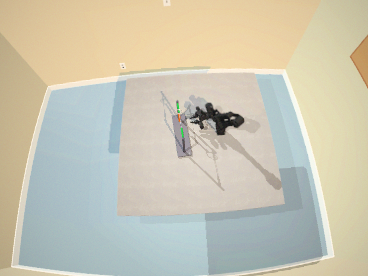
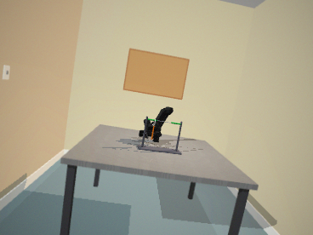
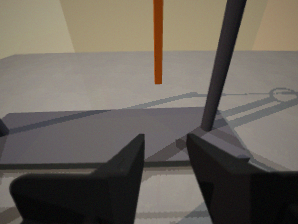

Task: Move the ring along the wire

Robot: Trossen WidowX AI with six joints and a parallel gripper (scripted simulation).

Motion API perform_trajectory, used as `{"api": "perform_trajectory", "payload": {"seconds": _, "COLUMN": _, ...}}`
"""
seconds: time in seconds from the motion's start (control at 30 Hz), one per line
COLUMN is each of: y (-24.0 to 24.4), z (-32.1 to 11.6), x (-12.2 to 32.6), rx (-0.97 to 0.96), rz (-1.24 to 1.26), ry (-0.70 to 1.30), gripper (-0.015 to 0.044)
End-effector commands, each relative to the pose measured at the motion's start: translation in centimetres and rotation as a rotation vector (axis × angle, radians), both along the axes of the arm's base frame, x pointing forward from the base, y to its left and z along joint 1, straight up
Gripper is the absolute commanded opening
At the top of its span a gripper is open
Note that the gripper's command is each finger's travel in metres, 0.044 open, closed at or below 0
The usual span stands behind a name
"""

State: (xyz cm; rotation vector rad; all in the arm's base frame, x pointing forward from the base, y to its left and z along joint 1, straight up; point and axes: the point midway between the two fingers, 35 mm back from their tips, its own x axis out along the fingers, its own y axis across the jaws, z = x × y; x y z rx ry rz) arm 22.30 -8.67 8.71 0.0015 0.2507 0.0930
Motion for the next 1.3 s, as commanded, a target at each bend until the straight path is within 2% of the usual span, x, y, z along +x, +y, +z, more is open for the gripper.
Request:
{"api": "perform_trajectory", "payload": {"seconds": 0.0, "y": -0.1, "z": 1.3, "x": 1.5, "rx": -0.015, "rz": 0.001, "ry": -0.027, "gripper": 0.0160}}
{"api": "perform_trajectory", "payload": {"seconds": 0.23, "y": 0.5, "z": 3.5, "x": 4.0, "rx": -0.016, "rz": 0.007, "ry": -0.089, "gripper": 0.0160}}
{"api": "perform_trajectory", "payload": {"seconds": 1.27, "y": 0.5, "z": 3.3, "x": 7.8, "rx": -0.017, "rz": 0.007, "ry": -0.090, "gripper": 0.0160}}
